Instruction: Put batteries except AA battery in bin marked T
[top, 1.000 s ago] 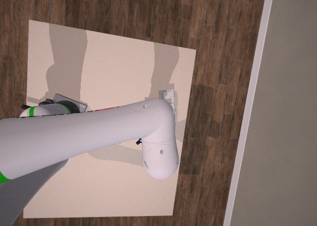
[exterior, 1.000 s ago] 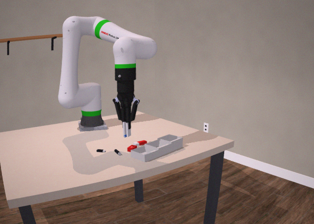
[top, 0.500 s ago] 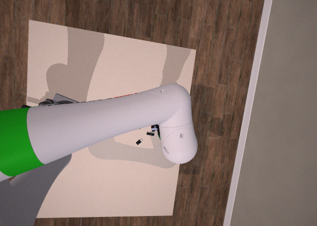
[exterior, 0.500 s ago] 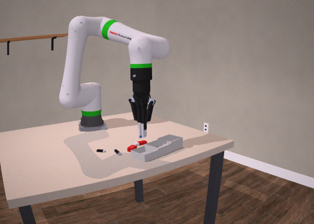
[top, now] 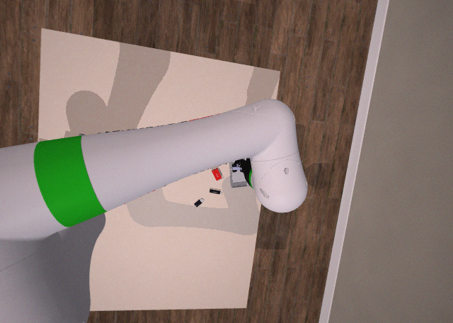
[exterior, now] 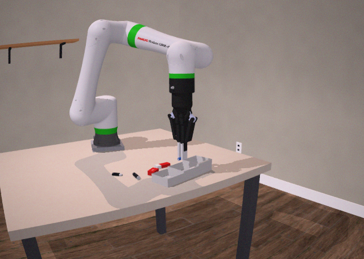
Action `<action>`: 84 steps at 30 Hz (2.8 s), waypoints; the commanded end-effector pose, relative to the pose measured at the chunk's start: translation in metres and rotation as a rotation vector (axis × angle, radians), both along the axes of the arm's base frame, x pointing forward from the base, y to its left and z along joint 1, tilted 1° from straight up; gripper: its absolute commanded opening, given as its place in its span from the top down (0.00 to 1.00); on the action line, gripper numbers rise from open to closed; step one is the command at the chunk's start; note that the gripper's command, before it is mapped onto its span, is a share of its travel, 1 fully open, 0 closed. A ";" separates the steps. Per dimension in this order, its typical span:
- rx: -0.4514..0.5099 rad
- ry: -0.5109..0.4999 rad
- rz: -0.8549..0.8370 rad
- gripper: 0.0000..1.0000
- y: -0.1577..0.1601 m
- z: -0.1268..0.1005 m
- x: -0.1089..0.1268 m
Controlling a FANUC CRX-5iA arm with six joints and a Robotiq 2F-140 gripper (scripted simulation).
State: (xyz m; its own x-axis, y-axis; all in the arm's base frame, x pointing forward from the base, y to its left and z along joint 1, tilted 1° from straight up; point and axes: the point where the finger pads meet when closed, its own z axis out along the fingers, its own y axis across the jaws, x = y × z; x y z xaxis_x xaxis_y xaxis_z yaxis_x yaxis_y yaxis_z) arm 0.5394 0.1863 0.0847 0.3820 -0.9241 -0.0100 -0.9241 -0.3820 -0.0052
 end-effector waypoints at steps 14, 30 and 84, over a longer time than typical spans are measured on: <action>0.000 0.000 0.000 0.97 -0.002 0.000 -0.002; 0.000 0.000 0.000 0.97 -0.002 -0.020 -0.002; 0.000 0.000 0.000 0.85 -0.002 -0.043 -0.002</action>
